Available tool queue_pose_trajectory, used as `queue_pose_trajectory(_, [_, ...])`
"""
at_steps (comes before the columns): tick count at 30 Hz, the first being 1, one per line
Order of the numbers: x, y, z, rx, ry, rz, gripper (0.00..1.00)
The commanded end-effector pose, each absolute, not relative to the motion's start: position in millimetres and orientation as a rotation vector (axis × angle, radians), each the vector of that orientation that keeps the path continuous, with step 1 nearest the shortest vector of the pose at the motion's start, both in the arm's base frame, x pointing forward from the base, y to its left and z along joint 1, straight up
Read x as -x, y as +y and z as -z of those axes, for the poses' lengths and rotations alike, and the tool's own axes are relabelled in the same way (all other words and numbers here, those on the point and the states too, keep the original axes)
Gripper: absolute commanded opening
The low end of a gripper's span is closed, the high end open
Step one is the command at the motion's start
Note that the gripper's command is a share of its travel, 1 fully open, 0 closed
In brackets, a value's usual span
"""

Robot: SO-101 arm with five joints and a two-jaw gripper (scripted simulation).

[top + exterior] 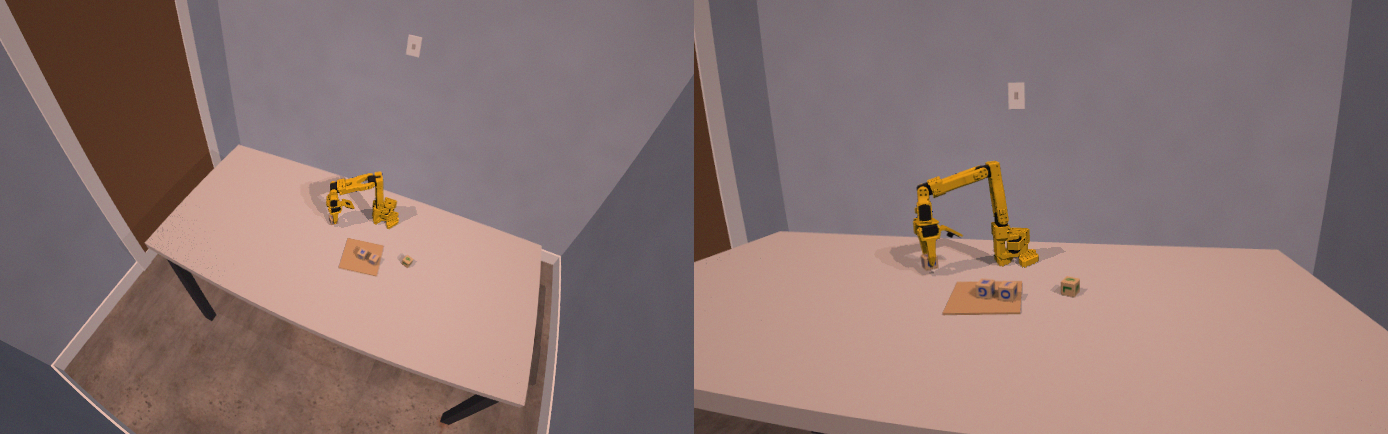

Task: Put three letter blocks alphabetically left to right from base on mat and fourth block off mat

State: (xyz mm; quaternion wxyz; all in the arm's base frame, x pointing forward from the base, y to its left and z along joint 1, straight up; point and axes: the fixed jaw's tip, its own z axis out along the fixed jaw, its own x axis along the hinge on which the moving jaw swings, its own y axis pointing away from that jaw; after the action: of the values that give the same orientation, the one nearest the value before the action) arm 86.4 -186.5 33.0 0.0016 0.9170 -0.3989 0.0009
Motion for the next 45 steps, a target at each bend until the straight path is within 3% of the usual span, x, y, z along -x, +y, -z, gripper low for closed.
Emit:
queue_pose_trajectory(1, [-90, -195, -42, -2.837, -1.234, -0.087, 0.00])
queue_pose_trajectory(45, [-90, -195, -28, -2.837, -1.234, -0.087, 0.00])
